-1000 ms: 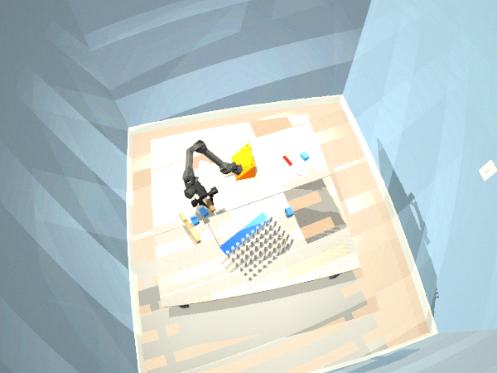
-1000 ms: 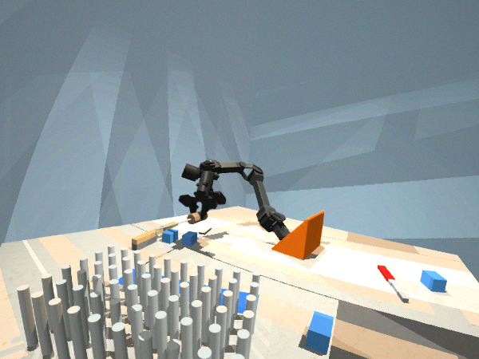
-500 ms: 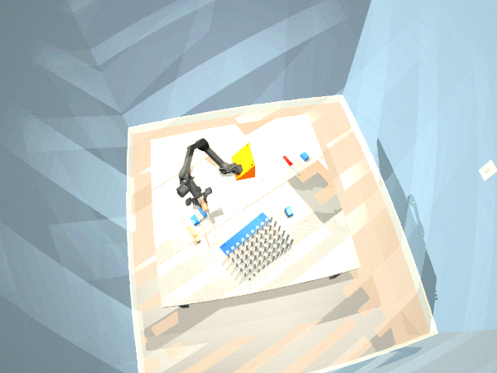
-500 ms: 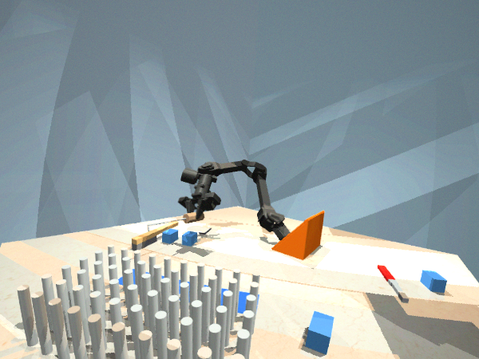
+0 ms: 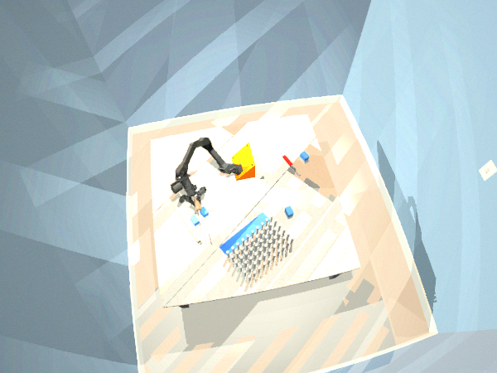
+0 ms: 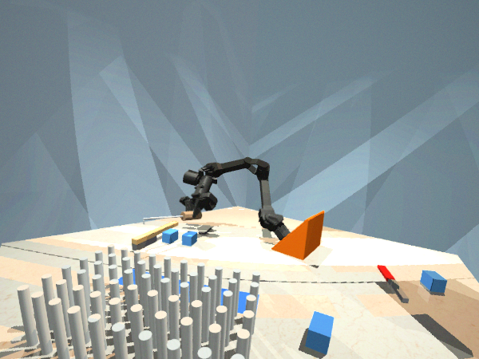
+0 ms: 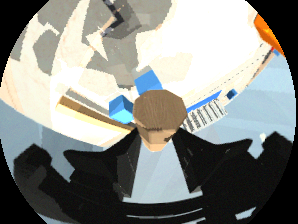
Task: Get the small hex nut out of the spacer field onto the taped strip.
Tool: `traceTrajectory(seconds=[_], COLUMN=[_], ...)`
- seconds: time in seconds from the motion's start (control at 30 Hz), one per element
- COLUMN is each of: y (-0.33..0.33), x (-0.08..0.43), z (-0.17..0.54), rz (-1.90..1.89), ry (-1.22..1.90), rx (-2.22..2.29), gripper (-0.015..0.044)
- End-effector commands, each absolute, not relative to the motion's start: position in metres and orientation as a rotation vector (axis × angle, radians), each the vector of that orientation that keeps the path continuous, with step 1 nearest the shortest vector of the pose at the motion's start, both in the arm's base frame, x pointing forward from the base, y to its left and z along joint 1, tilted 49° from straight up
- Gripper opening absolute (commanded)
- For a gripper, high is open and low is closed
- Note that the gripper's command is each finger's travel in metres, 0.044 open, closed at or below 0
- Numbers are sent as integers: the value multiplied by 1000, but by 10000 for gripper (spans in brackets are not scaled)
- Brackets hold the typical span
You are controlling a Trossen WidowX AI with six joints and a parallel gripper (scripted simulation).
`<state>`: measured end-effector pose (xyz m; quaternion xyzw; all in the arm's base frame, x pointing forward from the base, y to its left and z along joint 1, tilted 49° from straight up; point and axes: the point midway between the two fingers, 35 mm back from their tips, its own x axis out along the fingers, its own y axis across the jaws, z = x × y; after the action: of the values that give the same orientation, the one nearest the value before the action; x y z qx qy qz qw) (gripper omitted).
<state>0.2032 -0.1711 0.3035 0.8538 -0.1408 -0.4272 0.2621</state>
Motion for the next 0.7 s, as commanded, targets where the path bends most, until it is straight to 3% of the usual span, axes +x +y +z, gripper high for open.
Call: traceTrajectory(seconds=[0.0,0.67], y=[-174,-200], x=[198,146], z=[314,335], rz=[-1108,-1052], ry=[-402,-654], rx=[2319,2423], gripper=[0,0])
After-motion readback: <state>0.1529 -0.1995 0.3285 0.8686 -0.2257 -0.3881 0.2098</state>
